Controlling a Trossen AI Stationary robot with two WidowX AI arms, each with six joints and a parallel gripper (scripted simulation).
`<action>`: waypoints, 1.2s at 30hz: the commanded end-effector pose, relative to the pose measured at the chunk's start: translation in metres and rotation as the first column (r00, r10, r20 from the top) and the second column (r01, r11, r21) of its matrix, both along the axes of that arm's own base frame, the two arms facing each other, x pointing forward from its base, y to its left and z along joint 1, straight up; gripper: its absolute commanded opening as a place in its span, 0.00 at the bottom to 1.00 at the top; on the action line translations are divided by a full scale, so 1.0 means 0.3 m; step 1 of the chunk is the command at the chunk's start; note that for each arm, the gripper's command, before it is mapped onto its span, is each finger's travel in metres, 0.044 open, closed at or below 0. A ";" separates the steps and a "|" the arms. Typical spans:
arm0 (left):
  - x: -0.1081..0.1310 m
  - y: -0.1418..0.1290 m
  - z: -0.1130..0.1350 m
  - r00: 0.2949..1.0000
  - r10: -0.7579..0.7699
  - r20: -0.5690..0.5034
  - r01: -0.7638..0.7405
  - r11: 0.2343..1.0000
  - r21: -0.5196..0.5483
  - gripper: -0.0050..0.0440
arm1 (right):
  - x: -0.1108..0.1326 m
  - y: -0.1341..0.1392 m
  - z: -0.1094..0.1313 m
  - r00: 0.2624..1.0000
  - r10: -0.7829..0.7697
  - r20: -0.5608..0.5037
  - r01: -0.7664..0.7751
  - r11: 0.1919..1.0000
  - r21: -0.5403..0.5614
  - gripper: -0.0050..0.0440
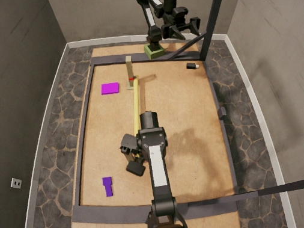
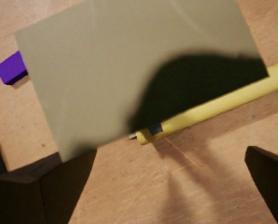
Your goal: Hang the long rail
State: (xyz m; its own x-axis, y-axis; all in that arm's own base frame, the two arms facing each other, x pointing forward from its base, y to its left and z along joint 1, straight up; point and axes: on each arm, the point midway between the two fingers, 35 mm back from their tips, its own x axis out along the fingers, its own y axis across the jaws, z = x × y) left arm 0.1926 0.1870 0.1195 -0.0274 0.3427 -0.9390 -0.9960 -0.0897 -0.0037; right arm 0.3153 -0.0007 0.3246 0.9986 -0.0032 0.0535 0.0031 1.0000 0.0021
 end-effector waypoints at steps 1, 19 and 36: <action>-0.003 -0.006 0.008 1.000 -0.008 0.008 0.008 1.000 0.007 1.00 | -0.002 0.005 0.000 1.000 0.007 0.003 -0.007 1.000 -0.005 0.78; 0.316 -0.200 0.188 0.763 -0.585 0.273 0.501 0.803 0.322 1.00 | -0.004 0.002 0.020 1.000 0.003 0.015 -0.003 1.000 -0.002 0.78; 0.447 -0.438 0.464 0.235 -0.959 0.160 0.569 0.269 0.777 1.00 | -0.004 0.002 0.020 1.000 0.003 0.015 -0.003 1.000 -0.002 0.78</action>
State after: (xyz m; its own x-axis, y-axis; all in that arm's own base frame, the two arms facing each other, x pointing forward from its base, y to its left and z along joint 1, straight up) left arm 0.3246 0.0735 0.2394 0.8615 0.2719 -0.4288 -0.4126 0.8670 -0.2792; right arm 0.3153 -0.0007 0.3245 0.9986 -0.0032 0.0531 0.0031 1.0000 0.0021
